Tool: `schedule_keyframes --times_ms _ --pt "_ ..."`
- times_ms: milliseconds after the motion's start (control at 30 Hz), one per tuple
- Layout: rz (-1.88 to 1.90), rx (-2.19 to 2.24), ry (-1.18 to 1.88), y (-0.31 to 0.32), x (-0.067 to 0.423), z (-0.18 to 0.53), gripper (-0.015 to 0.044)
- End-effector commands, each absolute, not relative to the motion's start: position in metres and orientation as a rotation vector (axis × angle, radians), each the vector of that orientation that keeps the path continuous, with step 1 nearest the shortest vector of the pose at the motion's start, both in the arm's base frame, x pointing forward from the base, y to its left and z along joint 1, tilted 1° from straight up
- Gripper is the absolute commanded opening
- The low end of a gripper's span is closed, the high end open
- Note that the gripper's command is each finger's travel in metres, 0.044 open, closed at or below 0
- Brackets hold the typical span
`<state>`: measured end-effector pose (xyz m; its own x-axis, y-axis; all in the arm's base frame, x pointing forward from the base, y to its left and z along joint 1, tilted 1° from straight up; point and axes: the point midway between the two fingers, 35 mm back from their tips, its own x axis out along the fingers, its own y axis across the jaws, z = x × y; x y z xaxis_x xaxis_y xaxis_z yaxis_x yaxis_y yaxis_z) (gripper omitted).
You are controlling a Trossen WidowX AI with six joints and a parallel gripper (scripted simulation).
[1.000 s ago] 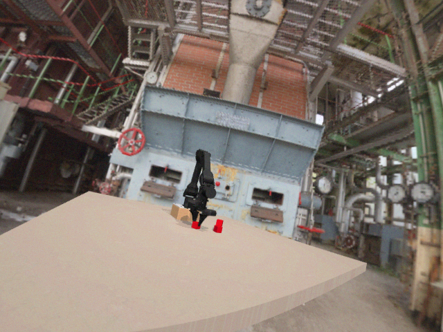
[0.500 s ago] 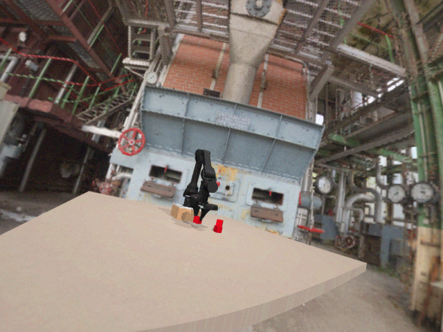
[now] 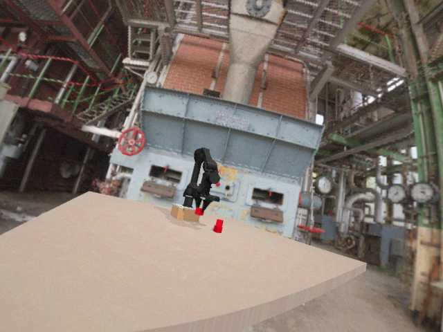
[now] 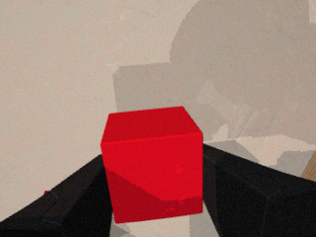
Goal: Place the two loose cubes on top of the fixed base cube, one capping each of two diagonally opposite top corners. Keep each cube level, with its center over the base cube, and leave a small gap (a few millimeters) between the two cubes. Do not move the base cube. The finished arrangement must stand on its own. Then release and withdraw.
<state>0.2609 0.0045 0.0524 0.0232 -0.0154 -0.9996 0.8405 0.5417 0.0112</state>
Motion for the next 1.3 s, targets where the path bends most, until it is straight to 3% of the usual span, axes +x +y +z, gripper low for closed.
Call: schedule_keyframes --times_ms 0,367,1267 --pt "-0.771 0.776 1.394 0.005 0.26 0.068 0.0105" --pt "-0.759 0.764 1.399 0.009 0.258 0.085 0.0105" --pt "-0.544 0.555 1.467 0.084 0.29 0.078 0.0105"
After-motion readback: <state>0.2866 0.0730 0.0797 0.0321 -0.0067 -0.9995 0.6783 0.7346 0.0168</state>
